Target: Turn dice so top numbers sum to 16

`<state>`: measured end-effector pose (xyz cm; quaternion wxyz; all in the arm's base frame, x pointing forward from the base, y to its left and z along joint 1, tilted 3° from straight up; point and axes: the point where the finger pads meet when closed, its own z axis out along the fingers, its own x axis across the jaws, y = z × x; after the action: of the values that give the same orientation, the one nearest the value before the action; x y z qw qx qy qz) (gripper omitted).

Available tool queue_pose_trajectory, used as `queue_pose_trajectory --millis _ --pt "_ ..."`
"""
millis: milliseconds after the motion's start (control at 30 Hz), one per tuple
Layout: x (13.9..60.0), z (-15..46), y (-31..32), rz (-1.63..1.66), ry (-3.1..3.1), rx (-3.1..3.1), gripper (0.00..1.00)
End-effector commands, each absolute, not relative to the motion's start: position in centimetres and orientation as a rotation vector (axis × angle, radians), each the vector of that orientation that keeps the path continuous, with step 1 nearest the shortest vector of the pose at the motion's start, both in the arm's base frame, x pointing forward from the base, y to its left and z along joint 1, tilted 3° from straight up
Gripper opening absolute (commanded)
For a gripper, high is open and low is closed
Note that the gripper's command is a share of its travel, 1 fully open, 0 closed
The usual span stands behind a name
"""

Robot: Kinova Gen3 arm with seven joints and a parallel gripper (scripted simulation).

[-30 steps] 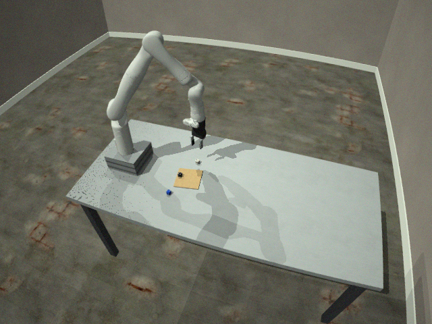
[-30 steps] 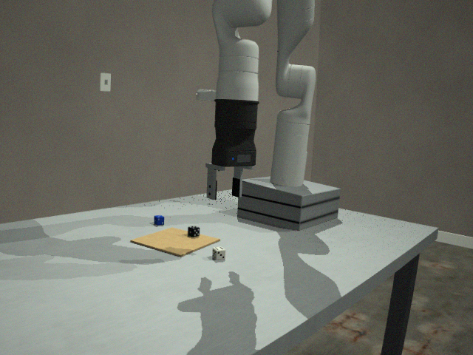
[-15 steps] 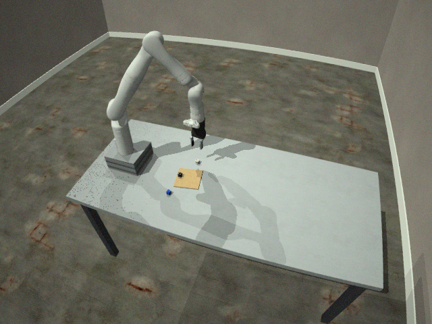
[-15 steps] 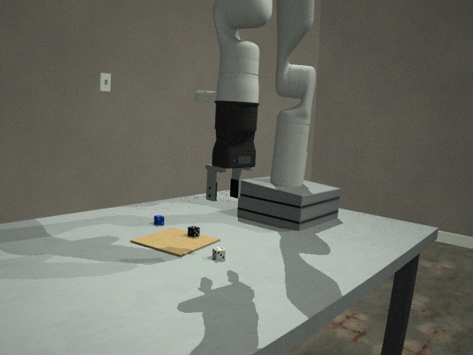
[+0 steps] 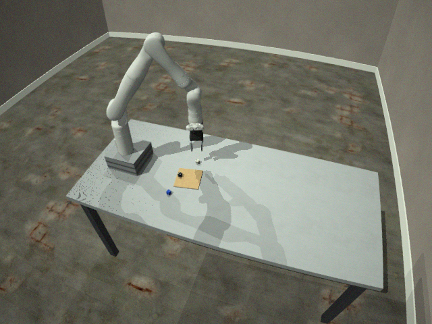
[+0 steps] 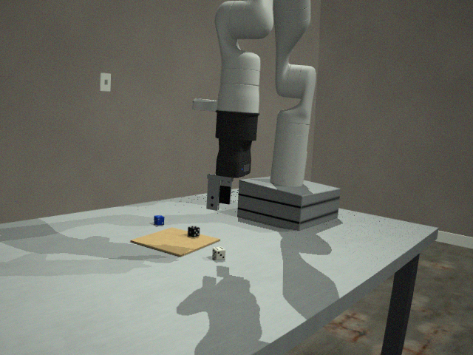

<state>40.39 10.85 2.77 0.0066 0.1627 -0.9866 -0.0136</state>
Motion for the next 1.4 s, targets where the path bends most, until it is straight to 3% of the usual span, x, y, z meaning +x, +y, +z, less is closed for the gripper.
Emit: queue_pose_trajectory --millis 0,567,1033,1067,1367 --pt "40.2 2.2 10.2 -0.052 -3.056 0.643 1.0" --pt "40.2 0.6 10.9 -0.076 -2.743 1.546 1.0" --pt "40.1 0.4 11.3 -0.083 -2.659 1.704 1.0" --pt "40.1 0.4 11.3 -0.083 -2.659 1.704 0.7" --pt "40.1 0.4 11.3 -0.083 -2.659 1.704 0.7"
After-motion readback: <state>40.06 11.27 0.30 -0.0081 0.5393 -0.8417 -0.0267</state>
